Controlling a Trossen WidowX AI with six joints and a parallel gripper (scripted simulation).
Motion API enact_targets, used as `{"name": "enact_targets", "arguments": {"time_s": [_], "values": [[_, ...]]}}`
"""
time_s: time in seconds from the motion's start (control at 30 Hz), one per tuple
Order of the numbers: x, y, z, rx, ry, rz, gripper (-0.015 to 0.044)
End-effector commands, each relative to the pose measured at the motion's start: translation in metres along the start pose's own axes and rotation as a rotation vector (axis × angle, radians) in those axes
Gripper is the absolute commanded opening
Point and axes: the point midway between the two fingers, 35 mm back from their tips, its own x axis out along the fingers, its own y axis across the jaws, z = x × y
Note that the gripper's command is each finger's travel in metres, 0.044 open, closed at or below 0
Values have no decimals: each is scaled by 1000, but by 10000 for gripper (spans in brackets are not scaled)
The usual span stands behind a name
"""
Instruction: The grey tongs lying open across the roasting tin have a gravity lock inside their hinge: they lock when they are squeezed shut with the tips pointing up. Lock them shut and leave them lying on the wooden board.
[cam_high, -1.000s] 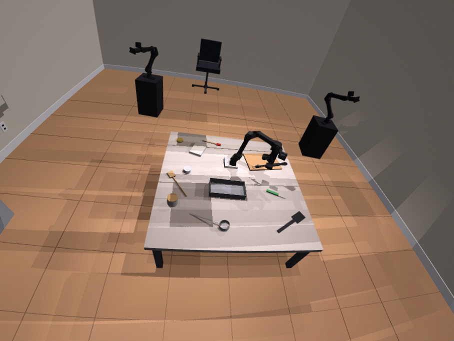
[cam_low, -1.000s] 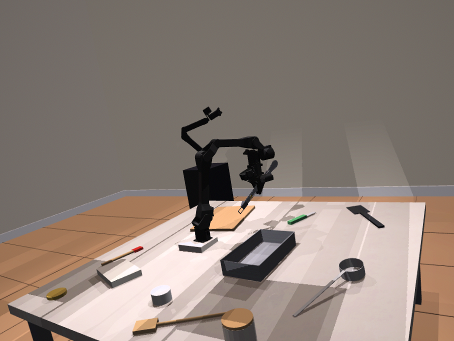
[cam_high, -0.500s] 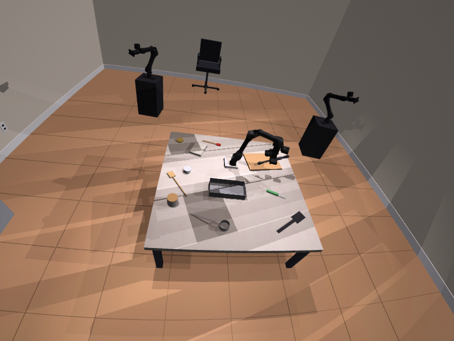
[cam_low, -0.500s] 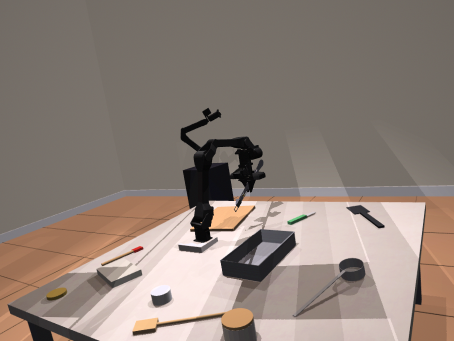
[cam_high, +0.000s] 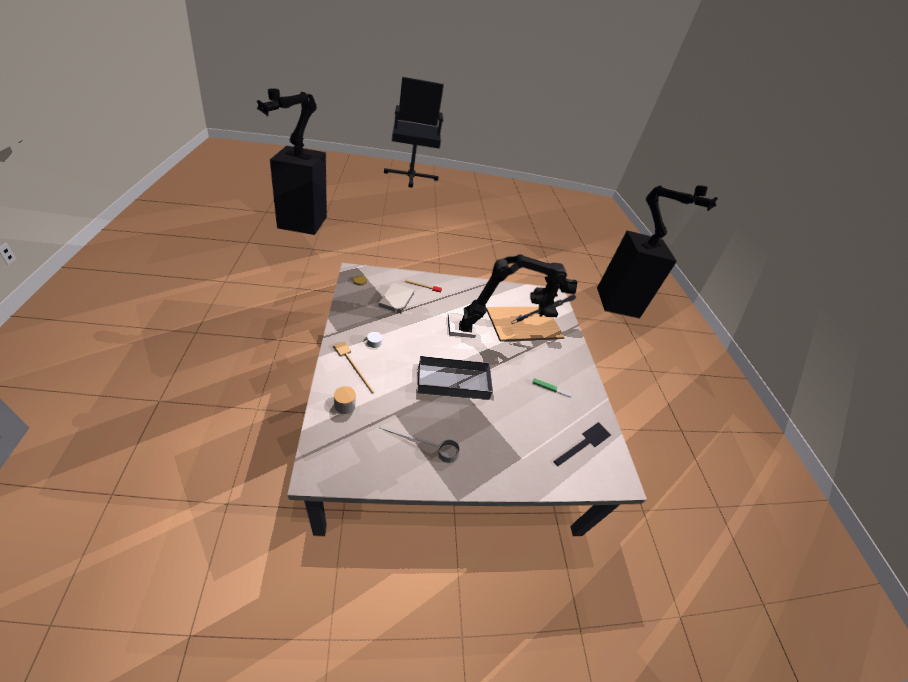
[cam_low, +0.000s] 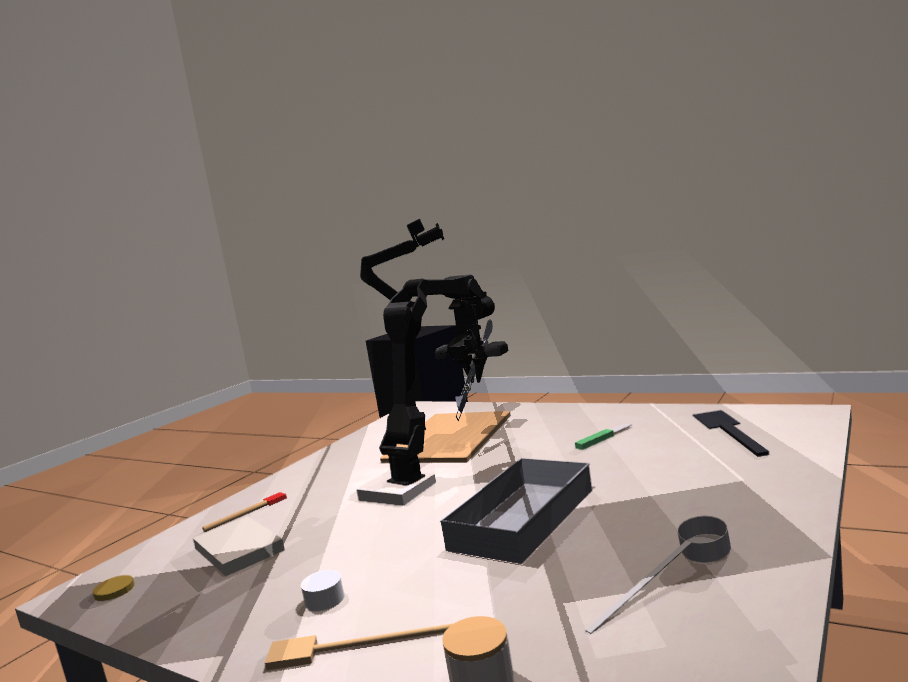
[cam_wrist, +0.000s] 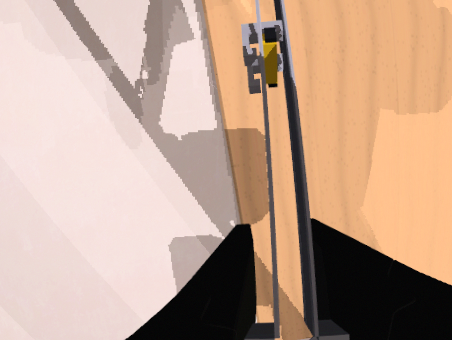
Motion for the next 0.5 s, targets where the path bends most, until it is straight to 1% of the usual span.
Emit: {"name": "enact_targets", "arguments": {"time_s": [0.0, 0.47], "values": [[-2, -20, -4, -71, 4, 3, -150], [-3, -99, -4, -306, 7, -5, -150]]}}
